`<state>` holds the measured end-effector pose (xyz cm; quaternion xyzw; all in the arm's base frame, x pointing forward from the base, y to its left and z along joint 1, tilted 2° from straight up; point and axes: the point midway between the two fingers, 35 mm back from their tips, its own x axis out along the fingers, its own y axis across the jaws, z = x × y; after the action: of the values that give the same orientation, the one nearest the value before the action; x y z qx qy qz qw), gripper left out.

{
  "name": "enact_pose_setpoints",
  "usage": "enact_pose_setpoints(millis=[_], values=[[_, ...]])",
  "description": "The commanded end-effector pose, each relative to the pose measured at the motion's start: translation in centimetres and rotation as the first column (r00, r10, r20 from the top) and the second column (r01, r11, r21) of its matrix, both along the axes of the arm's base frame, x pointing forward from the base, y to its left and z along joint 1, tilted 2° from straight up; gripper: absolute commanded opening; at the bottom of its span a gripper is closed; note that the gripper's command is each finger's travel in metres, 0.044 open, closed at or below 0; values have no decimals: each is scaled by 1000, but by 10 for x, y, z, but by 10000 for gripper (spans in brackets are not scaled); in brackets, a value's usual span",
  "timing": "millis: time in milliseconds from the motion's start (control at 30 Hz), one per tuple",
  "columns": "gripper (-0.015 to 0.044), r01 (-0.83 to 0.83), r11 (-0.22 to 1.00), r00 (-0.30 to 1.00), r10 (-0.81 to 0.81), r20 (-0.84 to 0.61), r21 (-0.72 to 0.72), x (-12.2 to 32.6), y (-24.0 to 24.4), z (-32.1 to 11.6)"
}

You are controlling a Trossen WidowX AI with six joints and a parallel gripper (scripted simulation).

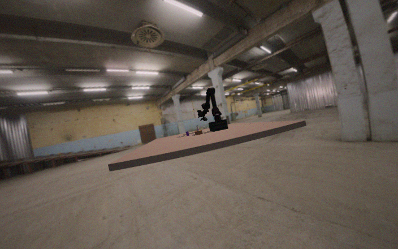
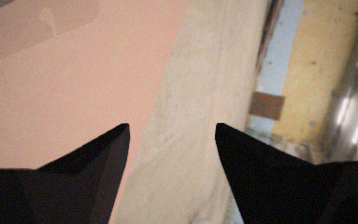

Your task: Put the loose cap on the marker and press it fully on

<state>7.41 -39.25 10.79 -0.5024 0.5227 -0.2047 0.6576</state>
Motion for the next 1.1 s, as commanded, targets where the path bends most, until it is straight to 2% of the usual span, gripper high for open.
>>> enact_pose_setpoints(millis=[0,100,233,467,600,767,1000,1067], values=[[244,-58,979,997,47,63,196,58,11,-19],[244,-98,930,993,70,92,354,106,30,-32],[244,-110,844,994,94,58,524,160,63,-44],[244,-82,688,979,190,-70,721,240,151,-55],[244,18,635,956,215,-199,772,260,199,-56],[244,144,621,903,235,-359,771,274,244,-51],[244,149,621,901,236,-364,770,278,244,-51],[244,149,621,901,236,-364,770,278,243,-62]])
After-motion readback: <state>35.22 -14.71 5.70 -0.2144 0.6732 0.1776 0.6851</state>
